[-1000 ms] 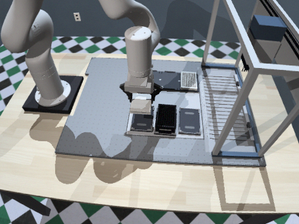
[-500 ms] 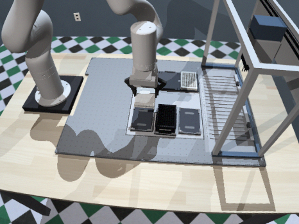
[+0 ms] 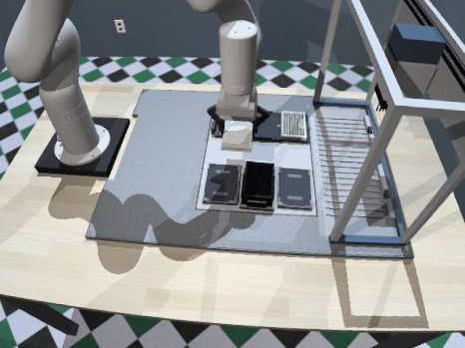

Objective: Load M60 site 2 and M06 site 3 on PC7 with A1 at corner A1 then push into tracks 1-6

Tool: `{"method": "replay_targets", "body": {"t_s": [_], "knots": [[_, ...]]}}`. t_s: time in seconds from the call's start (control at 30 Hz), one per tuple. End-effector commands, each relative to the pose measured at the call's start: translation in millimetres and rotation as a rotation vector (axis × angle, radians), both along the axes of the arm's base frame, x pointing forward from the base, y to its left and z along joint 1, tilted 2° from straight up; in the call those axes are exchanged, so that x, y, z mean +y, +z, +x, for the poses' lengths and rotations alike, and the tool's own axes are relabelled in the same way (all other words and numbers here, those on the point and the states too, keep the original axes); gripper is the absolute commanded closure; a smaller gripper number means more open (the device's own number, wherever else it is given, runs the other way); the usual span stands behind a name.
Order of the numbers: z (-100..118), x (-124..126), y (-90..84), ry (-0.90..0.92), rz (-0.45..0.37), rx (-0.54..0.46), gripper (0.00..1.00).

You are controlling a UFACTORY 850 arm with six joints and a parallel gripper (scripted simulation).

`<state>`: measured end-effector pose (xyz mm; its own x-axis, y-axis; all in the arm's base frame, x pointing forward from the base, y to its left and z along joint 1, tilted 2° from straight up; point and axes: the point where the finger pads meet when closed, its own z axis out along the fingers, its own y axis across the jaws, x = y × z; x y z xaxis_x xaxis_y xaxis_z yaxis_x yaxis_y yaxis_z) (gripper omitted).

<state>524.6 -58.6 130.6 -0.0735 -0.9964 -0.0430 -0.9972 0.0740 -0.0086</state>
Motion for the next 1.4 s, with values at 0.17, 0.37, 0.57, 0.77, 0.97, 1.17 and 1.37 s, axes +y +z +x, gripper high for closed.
{"method": "replay_targets", "body": {"t_s": [0.17,0.37,0.57,0.77,0.97,1.17,1.37], "knots": [[17,31,1.9,-0.001,-0.002,-0.001,1.00],[31,57,3.1,-0.001,-0.002,-0.001,1.00],[43,80,4.1,-0.001,-0.001,-0.001,1.00],[55,102,5.0,-0.001,-0.001,-0.001,1.00],[69,128,6.2,-0.001,-0.001,-0.001,1.00],[78,146,7.0,-0.001,-0.001,-0.001,1.00],[86,162,7.7,-0.001,-0.001,-0.001,1.00]]}}
